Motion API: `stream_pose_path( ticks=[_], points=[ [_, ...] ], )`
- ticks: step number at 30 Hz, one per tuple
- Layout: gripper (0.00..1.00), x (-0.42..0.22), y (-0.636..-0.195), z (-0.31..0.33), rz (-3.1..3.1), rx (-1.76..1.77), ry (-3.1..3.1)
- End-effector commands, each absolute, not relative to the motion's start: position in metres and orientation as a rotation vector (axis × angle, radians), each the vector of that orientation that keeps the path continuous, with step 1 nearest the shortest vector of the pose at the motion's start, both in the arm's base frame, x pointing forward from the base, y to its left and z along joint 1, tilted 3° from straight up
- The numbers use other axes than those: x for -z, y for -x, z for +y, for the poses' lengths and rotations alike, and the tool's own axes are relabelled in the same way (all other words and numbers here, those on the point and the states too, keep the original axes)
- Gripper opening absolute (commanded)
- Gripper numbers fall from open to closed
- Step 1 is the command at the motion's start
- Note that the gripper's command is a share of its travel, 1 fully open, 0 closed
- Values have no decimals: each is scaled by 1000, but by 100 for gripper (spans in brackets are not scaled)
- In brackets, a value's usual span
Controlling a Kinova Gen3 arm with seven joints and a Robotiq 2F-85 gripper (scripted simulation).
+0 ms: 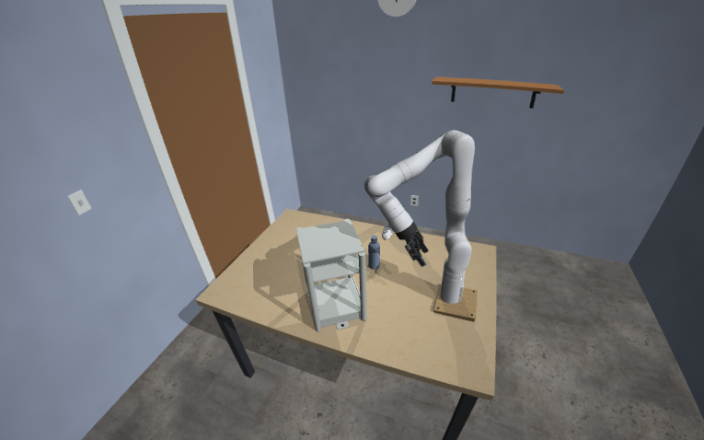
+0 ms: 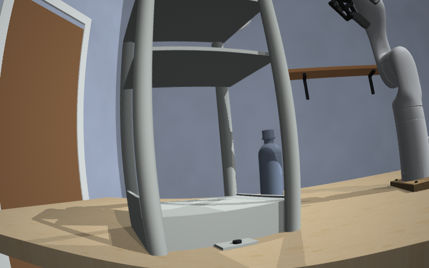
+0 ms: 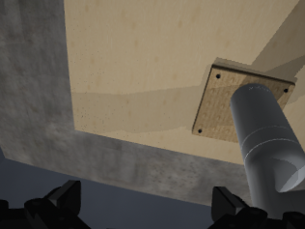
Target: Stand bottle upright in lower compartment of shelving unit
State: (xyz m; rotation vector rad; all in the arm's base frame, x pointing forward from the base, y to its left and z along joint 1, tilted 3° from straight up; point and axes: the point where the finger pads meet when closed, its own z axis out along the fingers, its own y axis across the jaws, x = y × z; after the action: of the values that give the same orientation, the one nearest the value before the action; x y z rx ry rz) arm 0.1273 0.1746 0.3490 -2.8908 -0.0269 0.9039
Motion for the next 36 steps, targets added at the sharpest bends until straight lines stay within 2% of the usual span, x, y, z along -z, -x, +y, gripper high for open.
stream_pose_path(
  ticks=[1, 14, 19, 21, 26, 36],
  points=[
    [100, -391, -126, 176, -22, -878, 2892],
    [100, -412, -129, 170, 0, -861, 2909],
    [100, -415, -184, 153, 209, -720, 2922],
    [100, -415, -184, 153, 209, -720, 2922],
    [100, -423, -239, 119, 453, -566, 2925],
    [100, -442, -314, 40, 869, -317, 2894]
  ],
)
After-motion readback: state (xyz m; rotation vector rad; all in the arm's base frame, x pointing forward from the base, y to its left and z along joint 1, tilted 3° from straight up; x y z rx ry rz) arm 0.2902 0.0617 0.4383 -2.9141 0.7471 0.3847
